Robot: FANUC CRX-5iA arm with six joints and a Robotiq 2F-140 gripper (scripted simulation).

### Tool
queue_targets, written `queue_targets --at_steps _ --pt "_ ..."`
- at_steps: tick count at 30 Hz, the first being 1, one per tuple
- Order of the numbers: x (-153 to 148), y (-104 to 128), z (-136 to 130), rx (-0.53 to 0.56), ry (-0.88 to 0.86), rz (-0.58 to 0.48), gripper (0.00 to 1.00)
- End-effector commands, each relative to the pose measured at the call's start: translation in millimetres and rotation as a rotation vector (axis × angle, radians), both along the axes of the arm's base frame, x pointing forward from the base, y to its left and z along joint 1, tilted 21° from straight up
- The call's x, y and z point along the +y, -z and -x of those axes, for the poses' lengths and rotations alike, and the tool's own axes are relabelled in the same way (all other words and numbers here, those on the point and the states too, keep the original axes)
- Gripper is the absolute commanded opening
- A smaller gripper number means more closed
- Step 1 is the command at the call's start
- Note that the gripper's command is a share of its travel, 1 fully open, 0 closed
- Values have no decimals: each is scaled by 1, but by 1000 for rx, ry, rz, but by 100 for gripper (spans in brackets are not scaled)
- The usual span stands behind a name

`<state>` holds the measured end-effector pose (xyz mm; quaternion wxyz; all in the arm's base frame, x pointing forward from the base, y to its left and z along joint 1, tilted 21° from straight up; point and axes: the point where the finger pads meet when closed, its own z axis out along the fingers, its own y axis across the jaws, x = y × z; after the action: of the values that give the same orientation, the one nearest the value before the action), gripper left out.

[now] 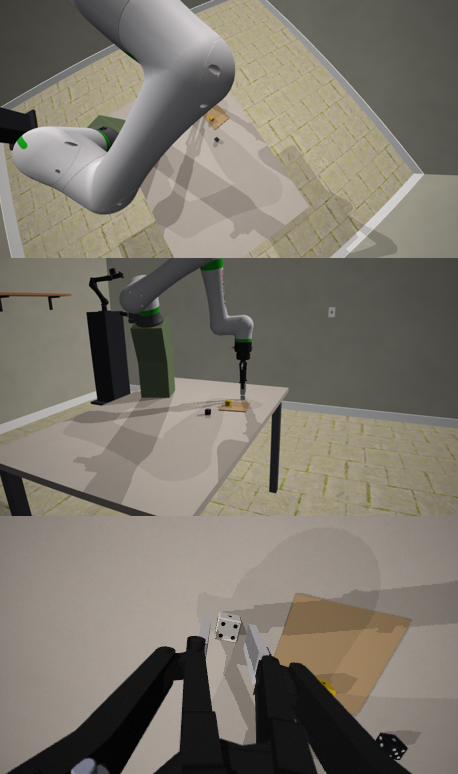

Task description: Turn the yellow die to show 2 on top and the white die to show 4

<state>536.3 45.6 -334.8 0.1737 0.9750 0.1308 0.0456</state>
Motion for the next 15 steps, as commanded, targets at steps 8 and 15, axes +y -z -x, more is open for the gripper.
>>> queue_targets --at_steps 8,15 --pt "0 0 0 0 0 0 25" --pt "0 0 0 0 0 0 25"
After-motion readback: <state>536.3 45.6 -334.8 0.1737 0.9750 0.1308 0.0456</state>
